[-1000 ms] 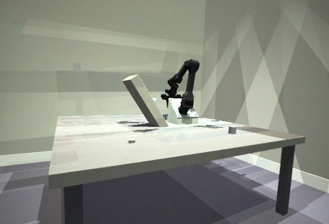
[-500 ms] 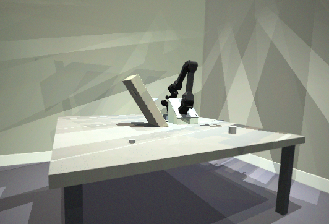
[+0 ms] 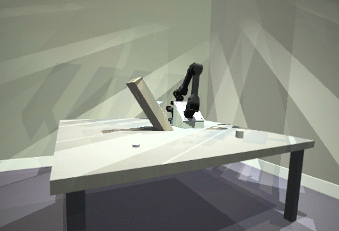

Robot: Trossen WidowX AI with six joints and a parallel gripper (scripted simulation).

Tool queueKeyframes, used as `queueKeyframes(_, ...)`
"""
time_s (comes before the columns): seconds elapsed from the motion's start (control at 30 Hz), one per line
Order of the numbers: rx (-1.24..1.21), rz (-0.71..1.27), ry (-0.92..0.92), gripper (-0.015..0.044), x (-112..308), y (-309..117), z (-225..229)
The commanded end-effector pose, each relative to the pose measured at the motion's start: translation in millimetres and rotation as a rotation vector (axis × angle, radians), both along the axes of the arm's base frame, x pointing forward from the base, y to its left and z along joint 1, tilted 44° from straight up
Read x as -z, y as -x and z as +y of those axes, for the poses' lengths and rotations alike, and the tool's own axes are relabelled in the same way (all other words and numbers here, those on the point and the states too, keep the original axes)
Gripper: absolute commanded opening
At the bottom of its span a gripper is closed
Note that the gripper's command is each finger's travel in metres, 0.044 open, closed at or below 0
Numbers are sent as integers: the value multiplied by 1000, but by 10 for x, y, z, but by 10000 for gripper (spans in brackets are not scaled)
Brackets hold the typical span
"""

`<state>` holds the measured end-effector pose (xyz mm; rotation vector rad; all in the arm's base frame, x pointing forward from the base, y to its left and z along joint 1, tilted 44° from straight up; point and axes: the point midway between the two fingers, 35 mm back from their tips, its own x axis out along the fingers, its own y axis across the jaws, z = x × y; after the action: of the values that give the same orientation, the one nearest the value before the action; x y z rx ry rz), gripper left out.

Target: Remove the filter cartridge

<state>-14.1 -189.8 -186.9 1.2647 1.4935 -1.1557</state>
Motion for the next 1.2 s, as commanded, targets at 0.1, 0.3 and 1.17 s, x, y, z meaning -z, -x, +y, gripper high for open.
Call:
queueKeyframes(0.1,0,0,2,368,-2,0,-6)
queueKeyframes(0.3,0,0,2,440,-19,-4,-27)
queueKeyframes(1.17,-8,3,13,440,-408,-75,-430)
